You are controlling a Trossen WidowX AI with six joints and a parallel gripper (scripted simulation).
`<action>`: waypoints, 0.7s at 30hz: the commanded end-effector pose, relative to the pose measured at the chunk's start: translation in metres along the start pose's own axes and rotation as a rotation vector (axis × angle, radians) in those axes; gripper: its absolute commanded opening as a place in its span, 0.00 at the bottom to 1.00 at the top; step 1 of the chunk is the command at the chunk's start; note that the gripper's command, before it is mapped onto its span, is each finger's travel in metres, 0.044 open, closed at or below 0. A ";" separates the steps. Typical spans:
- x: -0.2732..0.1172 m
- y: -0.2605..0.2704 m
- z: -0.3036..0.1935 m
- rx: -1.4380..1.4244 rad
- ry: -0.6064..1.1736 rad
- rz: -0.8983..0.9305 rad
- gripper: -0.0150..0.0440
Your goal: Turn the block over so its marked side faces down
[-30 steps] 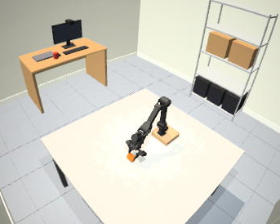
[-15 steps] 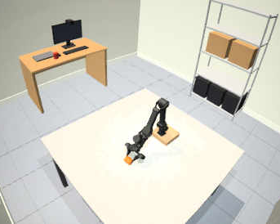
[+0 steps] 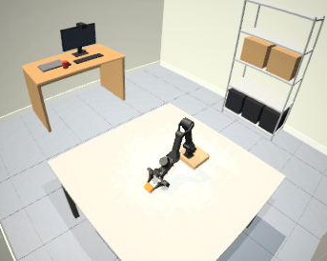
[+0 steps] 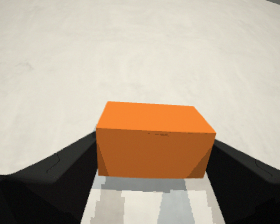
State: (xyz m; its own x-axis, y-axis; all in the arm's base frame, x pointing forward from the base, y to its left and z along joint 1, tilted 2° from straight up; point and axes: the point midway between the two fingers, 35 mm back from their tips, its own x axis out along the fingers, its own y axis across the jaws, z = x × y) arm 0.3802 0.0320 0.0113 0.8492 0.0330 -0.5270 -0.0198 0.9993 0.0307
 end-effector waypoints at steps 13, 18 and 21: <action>-0.018 -0.002 -0.016 0.000 -0.151 -0.004 0.25; -0.020 -0.002 -0.014 0.000 -0.171 -0.004 0.25; -0.020 -0.002 -0.014 0.000 -0.171 -0.004 0.25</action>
State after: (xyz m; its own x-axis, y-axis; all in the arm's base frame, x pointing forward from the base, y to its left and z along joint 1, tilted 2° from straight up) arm 0.3577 0.0304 0.0111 0.9270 0.0297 -0.3739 -0.0182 0.9992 0.0342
